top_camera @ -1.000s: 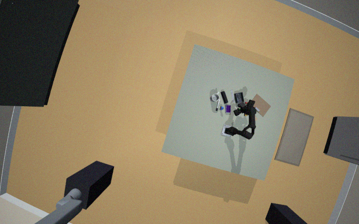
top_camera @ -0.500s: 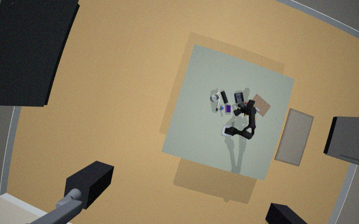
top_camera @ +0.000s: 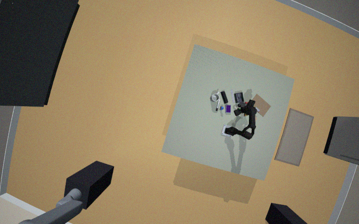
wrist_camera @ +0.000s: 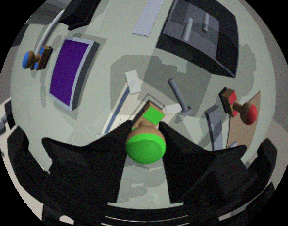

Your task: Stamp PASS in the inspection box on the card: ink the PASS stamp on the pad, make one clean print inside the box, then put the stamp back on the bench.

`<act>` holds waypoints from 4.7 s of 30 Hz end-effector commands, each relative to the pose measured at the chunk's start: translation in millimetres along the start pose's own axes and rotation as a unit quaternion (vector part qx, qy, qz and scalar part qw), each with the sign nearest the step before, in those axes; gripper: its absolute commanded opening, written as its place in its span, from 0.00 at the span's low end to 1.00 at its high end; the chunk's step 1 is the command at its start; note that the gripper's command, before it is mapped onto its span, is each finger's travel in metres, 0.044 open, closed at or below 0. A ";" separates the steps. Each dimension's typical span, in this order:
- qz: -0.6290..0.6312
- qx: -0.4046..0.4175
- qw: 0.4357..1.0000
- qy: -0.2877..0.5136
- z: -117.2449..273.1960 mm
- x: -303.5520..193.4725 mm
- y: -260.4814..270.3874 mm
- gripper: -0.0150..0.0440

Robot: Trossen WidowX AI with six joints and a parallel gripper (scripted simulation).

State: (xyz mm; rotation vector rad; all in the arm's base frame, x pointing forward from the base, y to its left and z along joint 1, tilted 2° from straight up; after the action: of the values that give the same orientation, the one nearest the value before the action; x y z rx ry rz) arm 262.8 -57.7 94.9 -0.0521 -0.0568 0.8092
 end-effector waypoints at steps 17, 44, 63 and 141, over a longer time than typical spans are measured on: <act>0.002 0.001 1.000 -0.002 23.7 1.6 -1.6 0.25; 0.002 0.001 1.000 -0.002 65.3 1.4 -0.8 0.25; 0.000 0.002 1.000 -0.006 68.7 113.9 2.9 0.25; 0.000 0.002 1.000 -0.011 18.8 167.8 19.2 0.71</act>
State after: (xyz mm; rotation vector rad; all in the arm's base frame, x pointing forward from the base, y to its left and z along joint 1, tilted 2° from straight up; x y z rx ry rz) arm 360.6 76.5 101.4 -0.0383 -0.0710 0.8114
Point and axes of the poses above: the point midway between the two fingers, 35 mm back from their tips, its own z axis back along the fingers, its own y axis across the jaws, x = y × z, the point moved 3 cm from there along z, back along the fingers, and after that the axes turned 8 degrees about z, right-handed, at the moved point
